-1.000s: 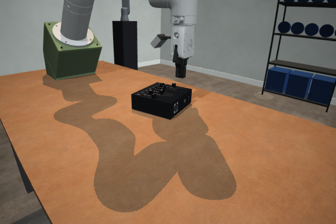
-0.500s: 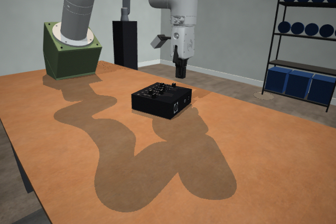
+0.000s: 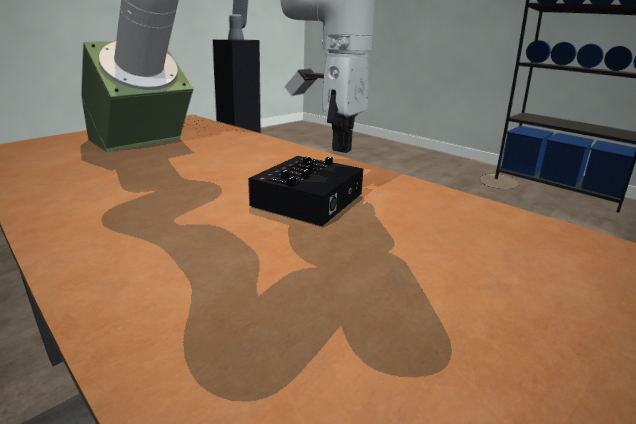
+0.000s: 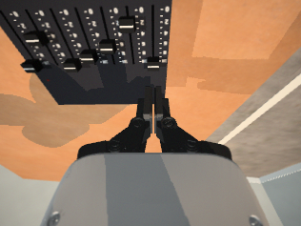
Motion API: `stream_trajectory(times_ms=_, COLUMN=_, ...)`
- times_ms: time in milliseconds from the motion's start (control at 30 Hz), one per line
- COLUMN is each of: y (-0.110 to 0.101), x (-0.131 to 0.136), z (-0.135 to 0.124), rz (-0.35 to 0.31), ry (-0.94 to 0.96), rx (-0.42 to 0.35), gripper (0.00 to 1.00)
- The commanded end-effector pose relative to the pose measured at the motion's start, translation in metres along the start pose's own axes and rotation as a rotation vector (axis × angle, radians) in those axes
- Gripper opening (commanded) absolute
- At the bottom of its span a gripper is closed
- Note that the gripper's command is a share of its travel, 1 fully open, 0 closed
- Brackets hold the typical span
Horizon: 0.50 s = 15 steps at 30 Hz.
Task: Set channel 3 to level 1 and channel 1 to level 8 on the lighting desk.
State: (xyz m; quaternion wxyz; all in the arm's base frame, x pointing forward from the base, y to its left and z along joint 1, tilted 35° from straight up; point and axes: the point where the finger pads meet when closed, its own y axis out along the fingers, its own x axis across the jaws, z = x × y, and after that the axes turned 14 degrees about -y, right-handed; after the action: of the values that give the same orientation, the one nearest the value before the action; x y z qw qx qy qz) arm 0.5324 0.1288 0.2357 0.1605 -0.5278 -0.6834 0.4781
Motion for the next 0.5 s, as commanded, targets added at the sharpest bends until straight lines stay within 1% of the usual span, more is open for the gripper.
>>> stream_trajectory(times_ms=0, y=0.0011, x=-0.0002, z=-0.0007, rz=0.000, ry=0.000, rx=-0.002, gripper=0.00)
stream_trajectory(times_ms=467, y=0.0099, x=-0.0002, z=-0.0013, rz=0.000, ry=0.000, rx=-0.002, gripper=0.00)
